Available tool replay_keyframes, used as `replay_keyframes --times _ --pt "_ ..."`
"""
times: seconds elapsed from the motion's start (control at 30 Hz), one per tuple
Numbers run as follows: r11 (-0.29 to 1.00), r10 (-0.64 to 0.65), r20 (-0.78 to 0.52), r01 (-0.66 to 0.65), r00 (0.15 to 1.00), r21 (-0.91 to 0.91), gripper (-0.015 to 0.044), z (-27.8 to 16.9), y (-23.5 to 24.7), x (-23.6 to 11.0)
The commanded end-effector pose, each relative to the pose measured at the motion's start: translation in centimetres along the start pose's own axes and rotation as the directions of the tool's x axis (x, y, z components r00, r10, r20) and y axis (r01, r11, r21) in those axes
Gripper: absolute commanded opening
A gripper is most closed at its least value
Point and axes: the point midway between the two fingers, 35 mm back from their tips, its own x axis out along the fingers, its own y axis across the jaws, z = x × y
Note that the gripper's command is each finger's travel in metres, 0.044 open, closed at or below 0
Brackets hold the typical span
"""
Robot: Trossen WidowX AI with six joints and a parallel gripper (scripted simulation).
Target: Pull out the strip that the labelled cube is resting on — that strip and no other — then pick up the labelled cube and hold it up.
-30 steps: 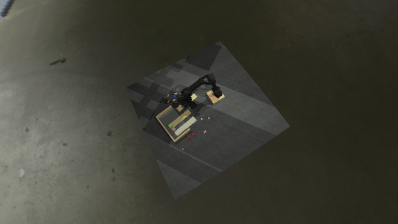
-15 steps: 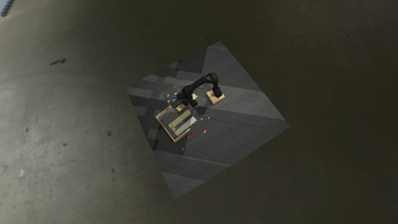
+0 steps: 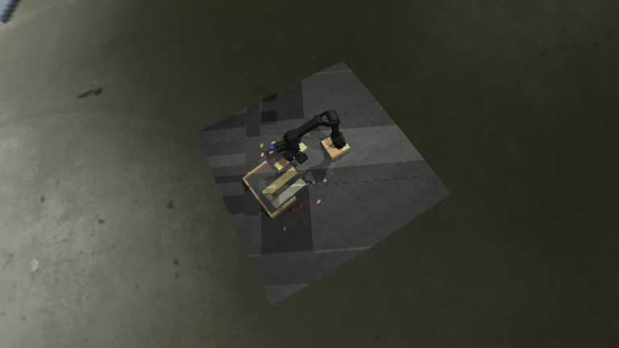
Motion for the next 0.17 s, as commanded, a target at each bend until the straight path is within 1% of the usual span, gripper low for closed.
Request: replay_keyframes --times 0.0,0.13 --pt "1.000 -0.005 -0.002 0.005 1.000 0.006 0.0000 -0.04 -0.06 -0.04" --pt "1.000 -0.005 -0.002 0.005 1.000 0.006 0.0000 -0.04 -0.06 -0.04"
